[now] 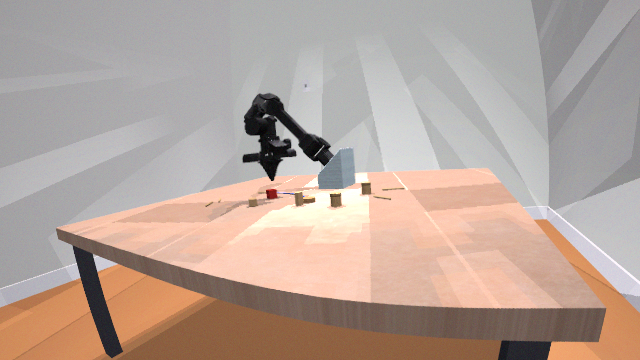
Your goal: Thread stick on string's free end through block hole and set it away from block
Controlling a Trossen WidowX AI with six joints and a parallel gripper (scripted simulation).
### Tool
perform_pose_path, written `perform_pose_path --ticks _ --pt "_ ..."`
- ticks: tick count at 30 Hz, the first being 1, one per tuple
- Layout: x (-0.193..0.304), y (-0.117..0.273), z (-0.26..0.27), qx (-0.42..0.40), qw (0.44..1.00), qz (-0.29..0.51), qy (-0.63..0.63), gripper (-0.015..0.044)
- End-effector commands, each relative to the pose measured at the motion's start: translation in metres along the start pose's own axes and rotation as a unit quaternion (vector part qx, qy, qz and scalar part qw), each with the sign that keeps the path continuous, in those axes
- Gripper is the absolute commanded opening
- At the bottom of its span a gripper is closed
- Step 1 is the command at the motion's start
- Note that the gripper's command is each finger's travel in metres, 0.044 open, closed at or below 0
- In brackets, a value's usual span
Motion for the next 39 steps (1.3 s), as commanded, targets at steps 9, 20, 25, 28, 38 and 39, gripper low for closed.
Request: perform_pose_path --ticks 9,20,25,28,38,39 --pt "0.0 0.0 0.0 0.0 1.0 0.0 0.0 0.021" --pt "0.0 0.0 0.0 0.0 1.0 0.0 0.0 0.0028" --pt "0.0 0.0 0.0 0.0 1.0 0.0 0.0 0.0" --pt "0.0 0.0 0.0 0.0 1.0 0.0 0.0 0.0" --pt "0.014 0.0 0.004 -0.001 0.99 -0.001 -0.144 0.0105" --pt "0.019 0.001 0.006 -0.001 0.979 -0.001 -0.201 0.0131"
Point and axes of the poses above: the point midway between the two fingers, 35 mm back from their tips, its own y axis back along the fingers, its own z axis across the jaws, x = y × z, the point moved 7 cm from there along y, back along the fingers, and after that the axes turned 6 degrees about y, right-handed, at the moved point
